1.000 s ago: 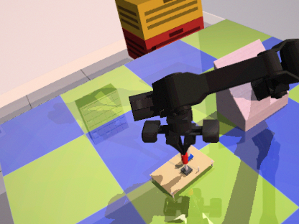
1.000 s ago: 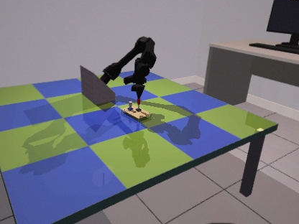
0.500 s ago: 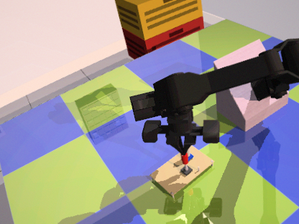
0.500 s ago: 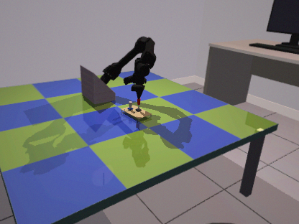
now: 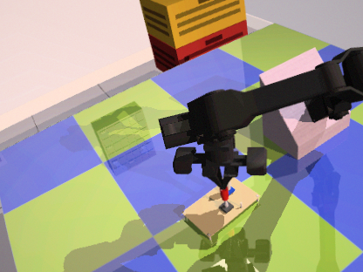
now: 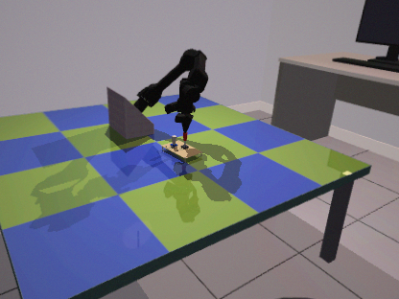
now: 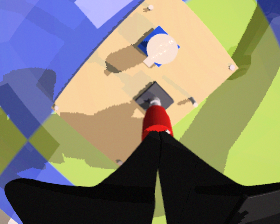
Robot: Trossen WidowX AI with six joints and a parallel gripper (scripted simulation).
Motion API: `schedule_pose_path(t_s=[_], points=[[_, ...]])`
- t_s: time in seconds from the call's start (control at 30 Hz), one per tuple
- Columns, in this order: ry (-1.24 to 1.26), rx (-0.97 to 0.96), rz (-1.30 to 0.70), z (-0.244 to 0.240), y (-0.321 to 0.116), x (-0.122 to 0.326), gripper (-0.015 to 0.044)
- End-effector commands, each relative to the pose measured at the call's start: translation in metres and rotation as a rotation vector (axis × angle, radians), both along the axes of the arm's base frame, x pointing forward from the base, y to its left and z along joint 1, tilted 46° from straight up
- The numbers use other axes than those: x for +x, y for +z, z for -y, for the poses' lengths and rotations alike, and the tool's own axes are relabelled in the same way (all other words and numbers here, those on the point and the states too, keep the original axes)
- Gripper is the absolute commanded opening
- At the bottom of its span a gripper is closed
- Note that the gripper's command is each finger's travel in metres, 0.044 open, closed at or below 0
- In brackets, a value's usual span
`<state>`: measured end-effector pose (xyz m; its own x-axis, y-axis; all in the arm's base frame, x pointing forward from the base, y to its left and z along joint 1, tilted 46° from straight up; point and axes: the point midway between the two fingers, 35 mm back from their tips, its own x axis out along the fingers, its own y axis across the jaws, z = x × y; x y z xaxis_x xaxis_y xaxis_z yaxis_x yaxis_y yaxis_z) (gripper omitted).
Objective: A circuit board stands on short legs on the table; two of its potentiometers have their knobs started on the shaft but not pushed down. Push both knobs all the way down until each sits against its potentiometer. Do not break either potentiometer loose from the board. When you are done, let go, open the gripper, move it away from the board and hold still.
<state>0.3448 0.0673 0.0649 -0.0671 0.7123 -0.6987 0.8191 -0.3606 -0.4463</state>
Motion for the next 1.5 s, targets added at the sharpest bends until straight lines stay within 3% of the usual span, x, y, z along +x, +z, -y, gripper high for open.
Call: schedule_pose_path(t_s=[0.0,1.47], points=[[0.026,0.01,-0.005,-0.0151,-0.0109,-0.0001,0.0],[0.026,0.01,-0.005,-0.0223,-0.0177,-0.001,0.0]])
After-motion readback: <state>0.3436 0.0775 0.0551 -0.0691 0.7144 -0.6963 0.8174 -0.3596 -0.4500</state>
